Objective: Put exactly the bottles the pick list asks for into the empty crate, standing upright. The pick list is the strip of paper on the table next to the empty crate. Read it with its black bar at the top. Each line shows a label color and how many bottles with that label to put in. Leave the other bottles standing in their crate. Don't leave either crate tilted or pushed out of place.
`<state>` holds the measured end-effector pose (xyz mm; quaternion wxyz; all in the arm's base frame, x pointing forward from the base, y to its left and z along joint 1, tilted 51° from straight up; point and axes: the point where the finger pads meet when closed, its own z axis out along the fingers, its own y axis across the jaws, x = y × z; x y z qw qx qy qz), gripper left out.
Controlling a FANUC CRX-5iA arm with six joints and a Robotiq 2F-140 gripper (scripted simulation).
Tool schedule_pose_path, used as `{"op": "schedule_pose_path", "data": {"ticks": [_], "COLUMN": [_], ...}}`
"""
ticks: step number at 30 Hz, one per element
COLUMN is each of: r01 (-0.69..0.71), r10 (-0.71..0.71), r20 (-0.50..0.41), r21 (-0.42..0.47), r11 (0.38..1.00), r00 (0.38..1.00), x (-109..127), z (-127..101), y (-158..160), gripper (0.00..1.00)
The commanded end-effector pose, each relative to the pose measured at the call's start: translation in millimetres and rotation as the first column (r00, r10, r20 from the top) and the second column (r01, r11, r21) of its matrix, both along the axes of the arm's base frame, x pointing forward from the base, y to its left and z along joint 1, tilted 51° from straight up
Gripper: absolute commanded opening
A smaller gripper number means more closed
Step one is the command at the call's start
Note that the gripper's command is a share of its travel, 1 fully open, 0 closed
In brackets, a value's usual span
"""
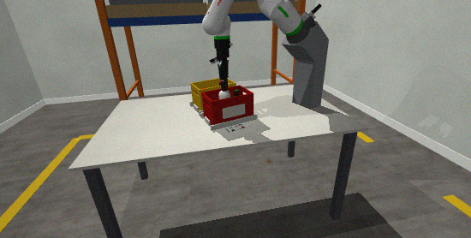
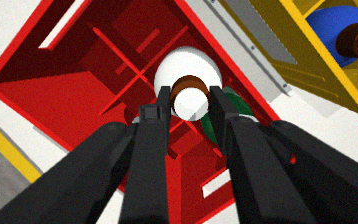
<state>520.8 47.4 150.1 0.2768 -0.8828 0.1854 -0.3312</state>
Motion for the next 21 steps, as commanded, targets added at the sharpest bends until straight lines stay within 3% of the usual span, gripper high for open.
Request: {"op": "schedule_pose_path", "data": {"ticks": [1, 21], "r01": [0.000, 0.000], "r10": [0.000, 0.000], "r20": [0.001, 0.001], "r21": [0.000, 0.000], "r11": [1.000, 1.000], "r00": [1.000, 1.000], "x": [1, 13], "z": [0, -11], "y": [0, 6], "gripper": [0.10, 0.10]}}
